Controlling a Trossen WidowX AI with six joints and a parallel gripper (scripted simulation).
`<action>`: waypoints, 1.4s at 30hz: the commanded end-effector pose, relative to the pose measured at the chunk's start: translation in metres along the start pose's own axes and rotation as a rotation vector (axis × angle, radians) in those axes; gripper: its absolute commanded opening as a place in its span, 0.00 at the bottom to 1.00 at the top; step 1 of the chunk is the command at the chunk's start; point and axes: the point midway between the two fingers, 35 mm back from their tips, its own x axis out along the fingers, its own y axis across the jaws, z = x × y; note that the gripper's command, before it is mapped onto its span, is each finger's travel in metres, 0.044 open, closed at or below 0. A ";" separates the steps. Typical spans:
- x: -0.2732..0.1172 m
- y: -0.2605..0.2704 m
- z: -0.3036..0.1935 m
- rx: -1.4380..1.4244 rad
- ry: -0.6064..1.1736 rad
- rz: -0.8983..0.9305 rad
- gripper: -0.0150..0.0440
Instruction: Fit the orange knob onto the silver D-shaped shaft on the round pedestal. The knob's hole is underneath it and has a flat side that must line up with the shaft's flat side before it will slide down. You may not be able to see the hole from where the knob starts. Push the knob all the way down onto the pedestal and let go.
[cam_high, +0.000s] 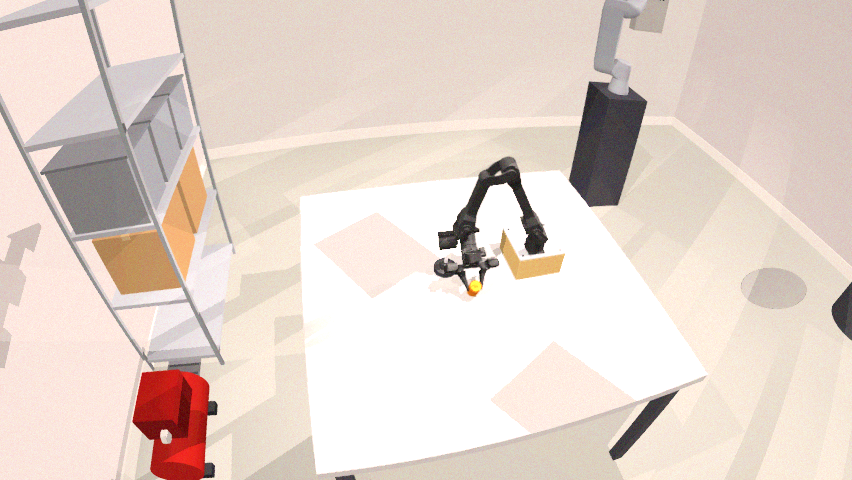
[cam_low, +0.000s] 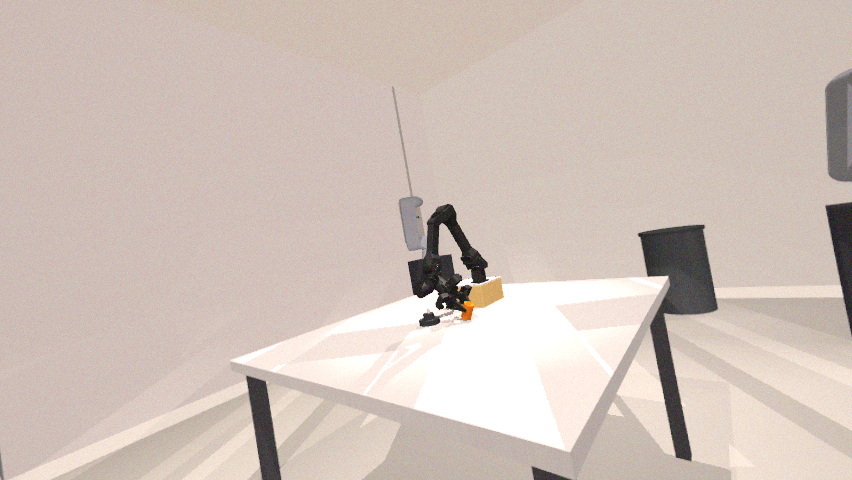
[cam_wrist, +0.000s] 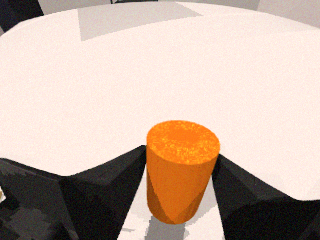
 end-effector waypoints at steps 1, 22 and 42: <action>0.000 0.000 0.000 0.000 0.000 0.000 0.69; 0.000 0.000 0.000 0.000 0.000 0.000 0.69; -0.044 -0.001 0.056 -0.001 0.000 0.000 1.00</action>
